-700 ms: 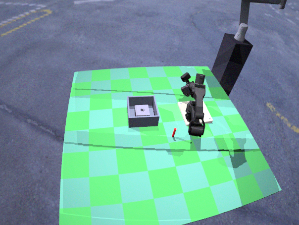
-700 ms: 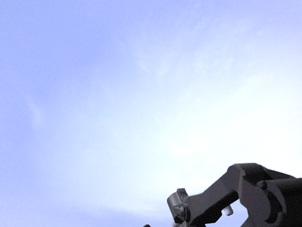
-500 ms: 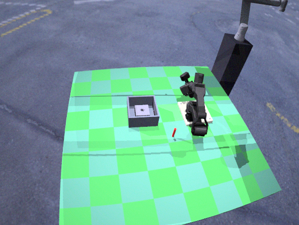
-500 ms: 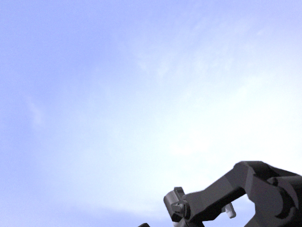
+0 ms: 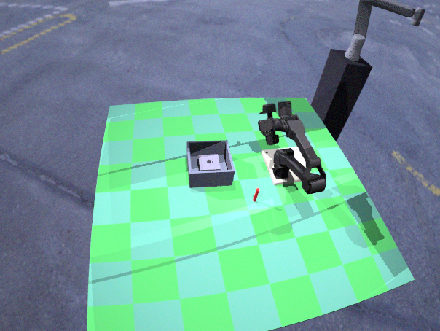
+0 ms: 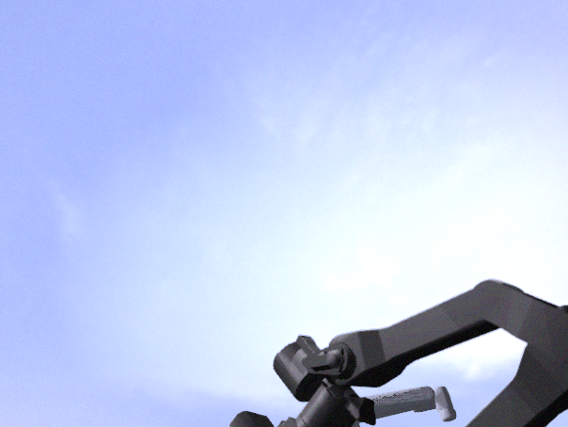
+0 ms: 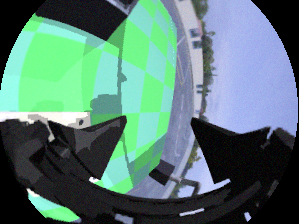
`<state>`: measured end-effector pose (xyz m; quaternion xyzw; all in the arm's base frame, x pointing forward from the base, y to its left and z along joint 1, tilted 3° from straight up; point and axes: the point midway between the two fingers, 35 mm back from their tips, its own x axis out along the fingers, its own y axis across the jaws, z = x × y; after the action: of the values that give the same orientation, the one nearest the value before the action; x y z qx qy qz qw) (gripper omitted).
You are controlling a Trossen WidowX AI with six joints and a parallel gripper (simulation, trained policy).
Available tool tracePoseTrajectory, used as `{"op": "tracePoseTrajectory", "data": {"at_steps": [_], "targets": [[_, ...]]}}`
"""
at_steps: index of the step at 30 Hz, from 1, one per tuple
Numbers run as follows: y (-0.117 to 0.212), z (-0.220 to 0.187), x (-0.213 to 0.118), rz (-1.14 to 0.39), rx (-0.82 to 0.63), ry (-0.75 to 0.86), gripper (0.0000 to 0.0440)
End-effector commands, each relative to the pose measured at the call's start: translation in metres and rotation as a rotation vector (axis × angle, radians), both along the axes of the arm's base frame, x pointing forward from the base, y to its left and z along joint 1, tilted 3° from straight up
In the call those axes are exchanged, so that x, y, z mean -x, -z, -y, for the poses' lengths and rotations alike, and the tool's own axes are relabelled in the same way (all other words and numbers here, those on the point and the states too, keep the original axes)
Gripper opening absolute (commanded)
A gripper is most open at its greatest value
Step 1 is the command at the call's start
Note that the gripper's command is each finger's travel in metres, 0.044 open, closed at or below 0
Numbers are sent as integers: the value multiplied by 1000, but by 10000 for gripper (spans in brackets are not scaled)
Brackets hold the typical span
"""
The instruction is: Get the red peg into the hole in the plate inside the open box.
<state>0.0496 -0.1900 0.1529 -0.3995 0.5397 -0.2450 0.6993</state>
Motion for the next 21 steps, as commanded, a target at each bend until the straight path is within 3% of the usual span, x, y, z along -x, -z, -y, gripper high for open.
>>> {"op": "tracePoseTrajectory", "data": {"at_steps": [1,21], "targets": [[-4,-4,-9,73,-62,26,440],[-5,-54,-70,402,-594,261,440]]}}
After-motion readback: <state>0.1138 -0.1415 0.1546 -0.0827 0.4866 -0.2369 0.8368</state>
